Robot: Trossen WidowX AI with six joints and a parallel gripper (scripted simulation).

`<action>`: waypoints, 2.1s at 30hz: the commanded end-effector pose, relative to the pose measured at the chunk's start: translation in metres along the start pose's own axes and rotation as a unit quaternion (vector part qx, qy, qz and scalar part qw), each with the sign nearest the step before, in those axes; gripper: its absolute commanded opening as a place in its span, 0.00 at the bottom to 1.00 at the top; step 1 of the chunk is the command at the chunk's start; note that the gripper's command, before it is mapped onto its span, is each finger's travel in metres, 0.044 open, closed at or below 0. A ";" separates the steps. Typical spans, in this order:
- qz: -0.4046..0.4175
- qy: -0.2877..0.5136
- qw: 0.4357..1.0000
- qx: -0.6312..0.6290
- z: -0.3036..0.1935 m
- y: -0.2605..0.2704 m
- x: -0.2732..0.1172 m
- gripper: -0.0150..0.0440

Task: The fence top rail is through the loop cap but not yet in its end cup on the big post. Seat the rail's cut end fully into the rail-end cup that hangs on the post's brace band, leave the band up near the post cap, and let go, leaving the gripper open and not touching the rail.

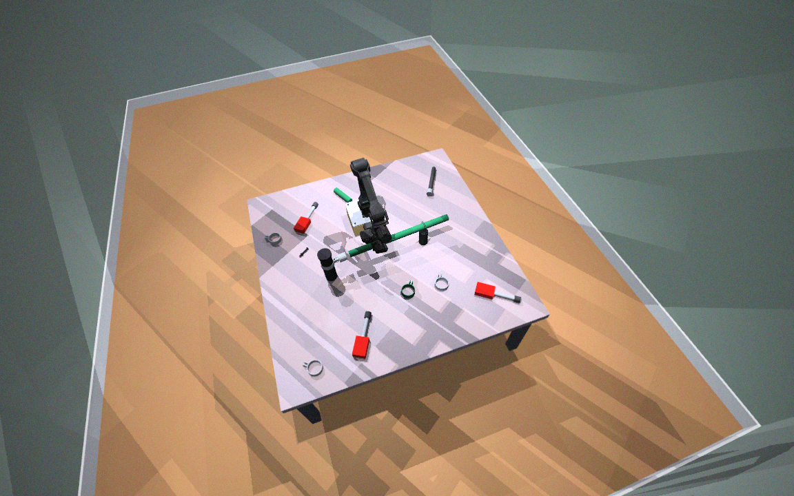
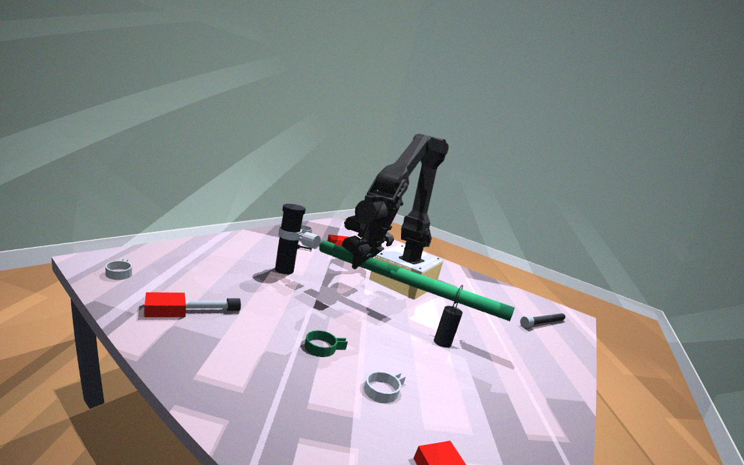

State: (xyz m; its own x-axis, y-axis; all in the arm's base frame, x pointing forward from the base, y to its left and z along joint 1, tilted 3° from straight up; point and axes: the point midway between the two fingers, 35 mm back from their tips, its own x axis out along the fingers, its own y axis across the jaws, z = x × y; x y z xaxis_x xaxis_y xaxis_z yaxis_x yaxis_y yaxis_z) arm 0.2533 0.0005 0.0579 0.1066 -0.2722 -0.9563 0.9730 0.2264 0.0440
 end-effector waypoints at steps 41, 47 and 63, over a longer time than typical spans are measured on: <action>0.001 0.000 1.000 0.000 0.008 0.007 -0.008 0.25; 0.001 0.000 1.000 0.000 0.009 0.008 -0.009 0.25; 0.001 0.000 1.000 0.000 0.010 0.010 -0.008 0.25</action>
State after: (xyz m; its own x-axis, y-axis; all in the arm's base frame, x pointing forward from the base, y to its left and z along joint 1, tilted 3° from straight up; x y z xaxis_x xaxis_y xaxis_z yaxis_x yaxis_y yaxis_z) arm 0.2579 -0.0017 0.0638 0.0871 -0.2635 -0.9607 0.9717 0.2350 0.0236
